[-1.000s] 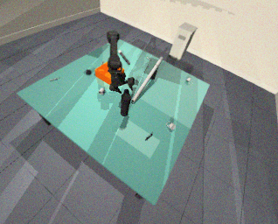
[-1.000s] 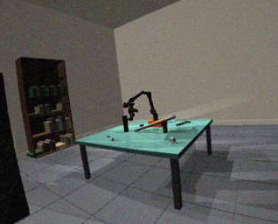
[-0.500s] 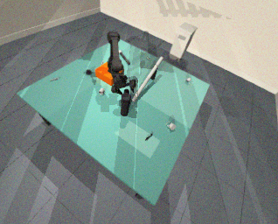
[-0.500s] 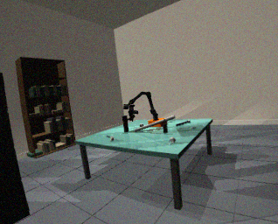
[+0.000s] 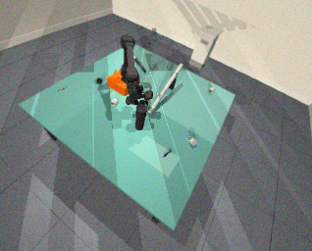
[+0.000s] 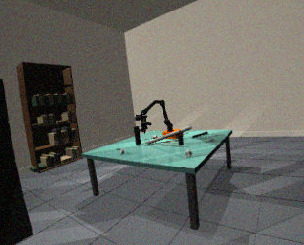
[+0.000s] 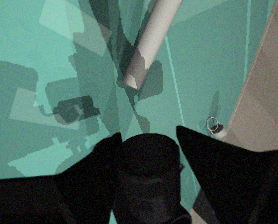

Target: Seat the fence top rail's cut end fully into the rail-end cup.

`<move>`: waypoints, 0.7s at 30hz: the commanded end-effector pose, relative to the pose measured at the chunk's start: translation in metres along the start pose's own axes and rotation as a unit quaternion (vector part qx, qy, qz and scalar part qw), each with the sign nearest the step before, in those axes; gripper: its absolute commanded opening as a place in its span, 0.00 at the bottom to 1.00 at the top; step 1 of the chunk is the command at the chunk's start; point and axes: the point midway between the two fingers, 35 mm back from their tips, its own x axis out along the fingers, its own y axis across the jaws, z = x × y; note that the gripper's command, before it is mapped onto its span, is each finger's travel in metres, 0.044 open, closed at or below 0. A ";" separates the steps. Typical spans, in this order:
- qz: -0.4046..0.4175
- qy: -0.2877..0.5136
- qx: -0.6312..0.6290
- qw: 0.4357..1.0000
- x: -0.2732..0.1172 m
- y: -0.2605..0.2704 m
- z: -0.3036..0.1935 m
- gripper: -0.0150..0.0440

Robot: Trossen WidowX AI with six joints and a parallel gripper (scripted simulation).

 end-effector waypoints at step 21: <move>0.002 0.032 0.058 0.998 0.007 -0.009 -0.001 0.25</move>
